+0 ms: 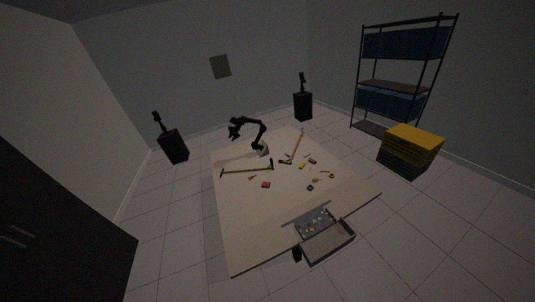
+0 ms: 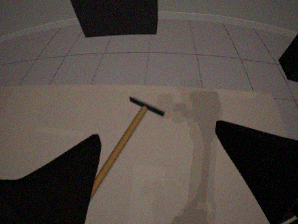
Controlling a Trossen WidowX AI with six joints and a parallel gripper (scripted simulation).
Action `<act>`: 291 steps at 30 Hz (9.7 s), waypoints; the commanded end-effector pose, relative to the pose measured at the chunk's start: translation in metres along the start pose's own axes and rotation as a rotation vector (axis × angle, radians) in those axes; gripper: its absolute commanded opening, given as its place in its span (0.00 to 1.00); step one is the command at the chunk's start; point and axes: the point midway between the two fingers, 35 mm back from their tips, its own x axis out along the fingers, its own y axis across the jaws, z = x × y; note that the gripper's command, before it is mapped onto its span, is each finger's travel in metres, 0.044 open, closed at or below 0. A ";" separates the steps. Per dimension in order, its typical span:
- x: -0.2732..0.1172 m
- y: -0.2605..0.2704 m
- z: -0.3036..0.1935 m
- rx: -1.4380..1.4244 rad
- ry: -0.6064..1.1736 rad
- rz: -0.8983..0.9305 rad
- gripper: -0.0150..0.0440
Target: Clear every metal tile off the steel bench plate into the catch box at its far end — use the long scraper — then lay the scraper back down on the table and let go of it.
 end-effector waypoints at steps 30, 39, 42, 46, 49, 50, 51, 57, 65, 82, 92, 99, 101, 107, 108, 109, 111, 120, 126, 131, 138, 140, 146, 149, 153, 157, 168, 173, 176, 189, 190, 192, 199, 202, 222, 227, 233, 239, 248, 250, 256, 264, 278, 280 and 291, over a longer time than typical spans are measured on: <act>-0.009 0.010 -0.004 -0.005 -0.025 -0.069 1.00; -0.007 0.008 -0.003 -0.001 -0.019 -0.055 1.00; -0.004 0.004 -0.002 0.004 -0.008 -0.027 1.00; 0.001 0.000 -0.001 0.011 0.007 0.011 1.00; 0.005 -0.003 0.000 0.015 0.018 0.040 1.00; 0.007 -0.004 0.000 0.016 0.022 0.049 1.00; 0.008 -0.005 0.000 0.018 0.026 0.059 1.00; 0.017 -0.010 0.002 0.023 0.050 0.117 1.00; 0.031 -0.013 0.003 0.026 0.082 0.195 1.00; 0.061 -0.009 0.002 0.015 0.150 0.362 1.00; 0.079 0.000 0.001 -0.002 0.190 0.462 1.00; 0.090 0.009 -0.001 -0.019 0.216 0.533 1.00; 0.093 0.012 -0.001 -0.025 0.223 0.553 1.00; 0.102 0.023 -0.003 -0.044 0.245 0.613 1.00; 0.103 0.025 -0.003 -0.047 0.248 0.623 1.00; 0.104 0.027 -0.004 -0.051 0.252 0.634 1.00; 0.107 0.031 -0.004 -0.058 0.259 0.654 1.00; 0.116 0.052 -0.008 -0.095 0.287 0.745 1.00; 0.120 0.067 -0.010 -0.123 0.304 0.805 1.00; 0.122 0.081 -0.013 -0.149 0.317 0.855 1.00; 0.122 0.101 -0.016 -0.189 0.333 0.926 1.00; 0.122 0.107 -0.017 -0.200 0.337 0.946 1.00; 0.120 0.125 -0.021 -0.238 0.347 1.005 1.00; 0.118 0.135 -0.023 -0.258 0.352 1.035 1.00; 0.114 0.147 -0.025 -0.285 0.356 1.074 1.00; 0.109 0.160 -0.028 -0.314 0.360 1.113 1.00; 0.092 0.194 -0.036 -0.398 0.363 1.220 1.00; 0.081 0.209 -0.040 -0.439 0.361 1.267 1.00; 0.074 0.218 -0.042 -0.464 0.358 1.295 1.00; 0.038 0.253 -0.054 -0.579 0.338 1.414 1.00; 0.034 0.255 -0.055 -0.588 0.336 1.423 1.00; 0.028 0.260 -0.057 -0.607 0.331 1.441 1.00; 0.003 0.276 -0.064 -0.673 0.310 1.502 1.00; -0.008 0.282 -0.067 -0.701 0.300 1.527 1.00; -0.092 0.308 -0.092 -0.901 0.202 1.687 1.00; -0.114 0.311 -0.099 -0.952 0.170 1.724 1.00; -0.142 0.312 -0.107 -1.013 0.127 1.766 1.00; -0.170 0.311 -0.117 -1.074 0.080 1.806 1.00; -0.213 0.304 -0.132 -1.166 0.000 1.862 1.00; -0.222 0.302 -0.135 -1.186 -0.020 1.873 1.00; -0.250 0.294 -0.146 -1.246 -0.081 1.906 1.00; -0.286 0.279 -0.161 -1.324 -0.171 1.945 1.00; -0.345 0.243 -0.190 -1.453 -0.347 1.999 1.00; -0.352 0.237 -0.194 -1.470 -0.374 2.005 1.00; -0.392 0.200 -0.219 -1.562 -0.533 2.031 1.00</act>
